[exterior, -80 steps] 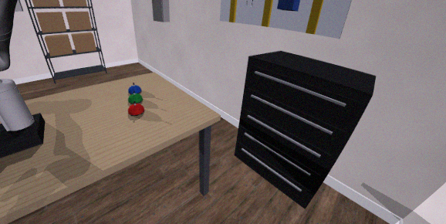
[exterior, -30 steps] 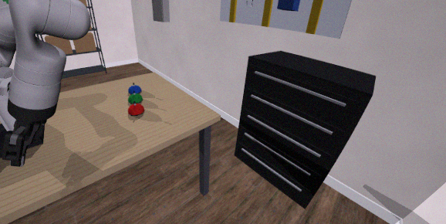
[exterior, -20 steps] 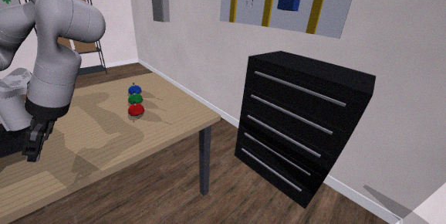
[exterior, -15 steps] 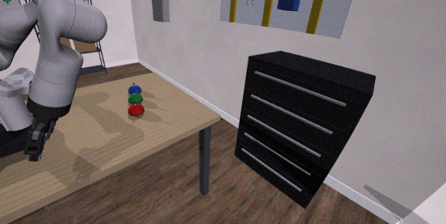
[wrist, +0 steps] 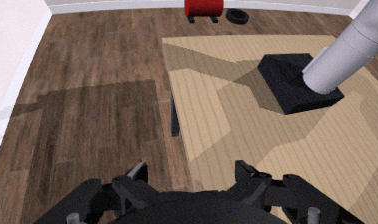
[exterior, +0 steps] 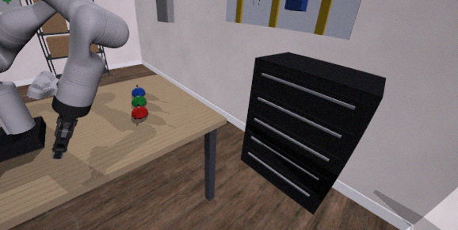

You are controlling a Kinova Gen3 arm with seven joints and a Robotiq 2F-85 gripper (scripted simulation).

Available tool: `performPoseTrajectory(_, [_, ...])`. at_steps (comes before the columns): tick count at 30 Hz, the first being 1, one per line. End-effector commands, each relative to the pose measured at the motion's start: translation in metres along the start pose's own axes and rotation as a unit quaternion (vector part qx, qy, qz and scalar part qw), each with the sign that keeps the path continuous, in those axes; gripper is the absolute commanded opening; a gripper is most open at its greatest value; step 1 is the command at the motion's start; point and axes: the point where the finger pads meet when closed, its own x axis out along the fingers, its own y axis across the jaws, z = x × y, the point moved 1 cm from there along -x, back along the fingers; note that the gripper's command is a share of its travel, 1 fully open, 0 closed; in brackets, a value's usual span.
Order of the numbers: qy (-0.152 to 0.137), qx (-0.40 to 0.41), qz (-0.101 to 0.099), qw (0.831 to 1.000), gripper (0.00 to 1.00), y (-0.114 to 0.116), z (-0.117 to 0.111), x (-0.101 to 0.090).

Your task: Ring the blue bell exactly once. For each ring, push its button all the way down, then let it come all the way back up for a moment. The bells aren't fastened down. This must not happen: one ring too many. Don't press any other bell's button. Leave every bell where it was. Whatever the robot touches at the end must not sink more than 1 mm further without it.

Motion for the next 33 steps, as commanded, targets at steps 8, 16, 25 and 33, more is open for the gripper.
performPoseTrajectory(8, [0.007,-0.028,-0.011,1.000,1.00,0.015,0.020,-0.003])
performPoseTrajectory(16, [0.012,-0.052,-0.019,0.998,1.00,0.028,0.037,-0.003])
performPoseTrajectory(25, [0.017,-0.076,-0.027,0.997,1.00,0.042,0.053,-0.004])
performPoseTrajectory(33, [0.021,-0.099,-0.036,0.994,1.00,0.056,0.068,-0.004])
